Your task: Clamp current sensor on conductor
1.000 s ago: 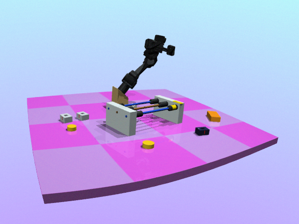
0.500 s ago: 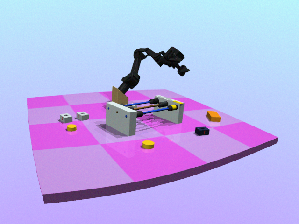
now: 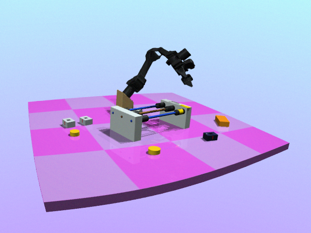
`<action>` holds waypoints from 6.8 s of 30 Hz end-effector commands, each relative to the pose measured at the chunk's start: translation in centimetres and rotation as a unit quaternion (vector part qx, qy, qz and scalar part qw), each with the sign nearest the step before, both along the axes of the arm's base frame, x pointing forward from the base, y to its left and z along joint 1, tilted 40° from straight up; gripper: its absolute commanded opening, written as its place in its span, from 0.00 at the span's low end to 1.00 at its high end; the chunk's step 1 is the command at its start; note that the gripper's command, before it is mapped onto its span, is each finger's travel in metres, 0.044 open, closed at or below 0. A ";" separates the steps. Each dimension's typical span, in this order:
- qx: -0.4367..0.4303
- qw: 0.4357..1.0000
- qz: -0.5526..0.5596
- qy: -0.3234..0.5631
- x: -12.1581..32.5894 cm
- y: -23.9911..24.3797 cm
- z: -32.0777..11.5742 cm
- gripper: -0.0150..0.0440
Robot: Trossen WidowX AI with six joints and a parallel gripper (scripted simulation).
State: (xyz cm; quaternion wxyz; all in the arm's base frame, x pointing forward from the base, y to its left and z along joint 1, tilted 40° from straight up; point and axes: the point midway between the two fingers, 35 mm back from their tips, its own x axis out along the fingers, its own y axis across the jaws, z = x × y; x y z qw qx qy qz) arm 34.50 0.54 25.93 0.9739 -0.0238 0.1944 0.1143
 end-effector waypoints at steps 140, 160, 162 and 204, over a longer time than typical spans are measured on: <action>0.180 0.840 0.141 0.493 -12.4 -10.3 -22.7 0.25; 0.222 0.827 0.082 0.511 -11.9 -13.2 -18.7 0.25; 0.236 0.821 0.060 0.516 -11.4 -13.2 -18.7 0.25; 0.546 0.556 -0.318 0.540 0.6 -11.8 -17.1 0.25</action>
